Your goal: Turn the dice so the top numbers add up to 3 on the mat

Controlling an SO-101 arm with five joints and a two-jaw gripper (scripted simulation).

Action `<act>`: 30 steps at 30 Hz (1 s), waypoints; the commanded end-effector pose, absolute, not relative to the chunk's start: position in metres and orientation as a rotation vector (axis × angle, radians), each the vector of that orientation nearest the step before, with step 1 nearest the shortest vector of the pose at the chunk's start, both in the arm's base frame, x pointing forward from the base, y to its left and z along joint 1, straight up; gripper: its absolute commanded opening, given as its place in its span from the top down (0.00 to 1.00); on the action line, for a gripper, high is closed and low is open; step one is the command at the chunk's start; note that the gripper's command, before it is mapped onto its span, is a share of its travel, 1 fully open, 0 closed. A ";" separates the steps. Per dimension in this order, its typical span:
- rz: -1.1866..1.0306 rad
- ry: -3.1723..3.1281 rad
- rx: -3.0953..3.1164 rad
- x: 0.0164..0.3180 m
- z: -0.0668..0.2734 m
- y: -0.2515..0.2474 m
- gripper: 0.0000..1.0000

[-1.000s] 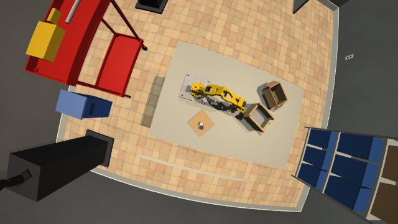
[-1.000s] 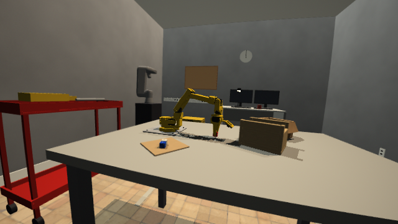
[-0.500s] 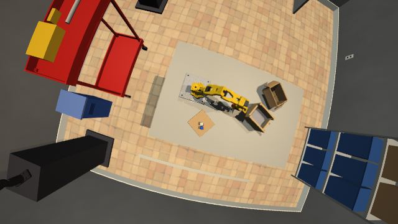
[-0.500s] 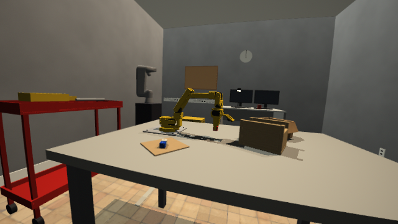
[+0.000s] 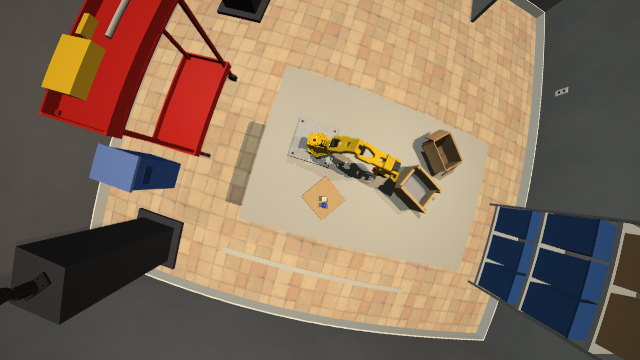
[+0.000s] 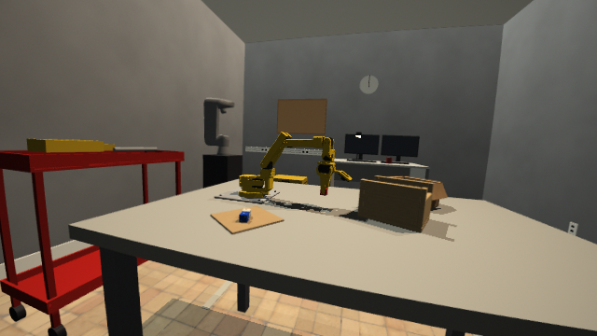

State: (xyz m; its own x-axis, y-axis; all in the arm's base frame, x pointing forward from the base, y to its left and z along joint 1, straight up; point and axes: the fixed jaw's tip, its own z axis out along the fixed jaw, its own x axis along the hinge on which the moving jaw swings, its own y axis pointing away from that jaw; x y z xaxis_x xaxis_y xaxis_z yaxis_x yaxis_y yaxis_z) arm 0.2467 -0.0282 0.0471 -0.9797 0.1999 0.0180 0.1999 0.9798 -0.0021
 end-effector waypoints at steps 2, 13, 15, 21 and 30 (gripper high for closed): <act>0.000 -3.124 -0.312 0.248 0.052 -0.026 1.00; -0.001 -3.110 -0.363 0.245 0.052 -0.033 1.00; -0.001 -3.101 -0.412 0.242 0.052 -0.041 1.00; -0.004 -3.053 -0.674 0.225 0.053 -0.079 1.00; -0.009 -2.914 -1.125 0.182 0.052 -0.134 1.00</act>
State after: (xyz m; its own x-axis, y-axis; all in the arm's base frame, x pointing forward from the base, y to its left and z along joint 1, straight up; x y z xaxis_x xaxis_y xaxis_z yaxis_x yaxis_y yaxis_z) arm 0.2016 -0.1064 0.0490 -0.8294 0.5565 0.0484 0.5570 0.8305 -0.0046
